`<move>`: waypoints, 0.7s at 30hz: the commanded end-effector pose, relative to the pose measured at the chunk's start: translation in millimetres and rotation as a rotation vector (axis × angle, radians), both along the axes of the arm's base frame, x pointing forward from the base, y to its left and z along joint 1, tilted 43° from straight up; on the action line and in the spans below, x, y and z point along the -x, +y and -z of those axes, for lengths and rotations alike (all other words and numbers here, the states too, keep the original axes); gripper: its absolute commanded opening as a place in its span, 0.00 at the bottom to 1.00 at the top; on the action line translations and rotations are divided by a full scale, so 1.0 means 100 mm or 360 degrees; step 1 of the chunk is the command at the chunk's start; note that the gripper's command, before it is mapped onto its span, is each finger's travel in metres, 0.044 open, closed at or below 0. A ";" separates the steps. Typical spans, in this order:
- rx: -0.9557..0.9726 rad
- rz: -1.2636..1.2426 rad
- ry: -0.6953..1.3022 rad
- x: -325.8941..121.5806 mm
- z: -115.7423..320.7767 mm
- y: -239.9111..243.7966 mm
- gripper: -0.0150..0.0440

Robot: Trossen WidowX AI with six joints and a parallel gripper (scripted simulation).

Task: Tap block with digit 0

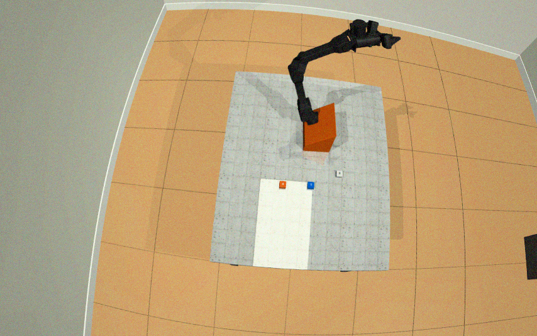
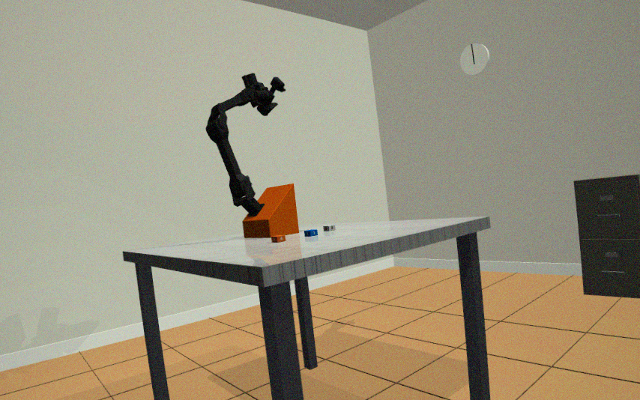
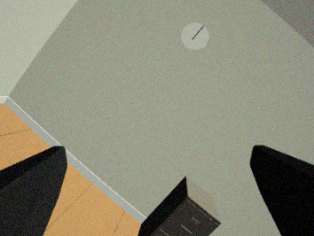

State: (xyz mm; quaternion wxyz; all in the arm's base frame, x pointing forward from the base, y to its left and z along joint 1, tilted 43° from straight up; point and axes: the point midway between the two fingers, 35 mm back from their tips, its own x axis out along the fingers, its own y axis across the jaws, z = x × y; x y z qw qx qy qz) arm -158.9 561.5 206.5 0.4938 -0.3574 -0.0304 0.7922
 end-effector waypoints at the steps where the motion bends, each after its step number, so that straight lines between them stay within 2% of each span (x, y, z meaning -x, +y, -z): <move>1: 0.0250 0.0325 0.0064 -0.60 0.47 0.01 0.93; 11: 0.0729 0.1146 0.0229 -1.96 1.35 -0.38 0.93; 21: 0.1139 0.2091 0.0367 -3.16 2.07 -1.34 0.93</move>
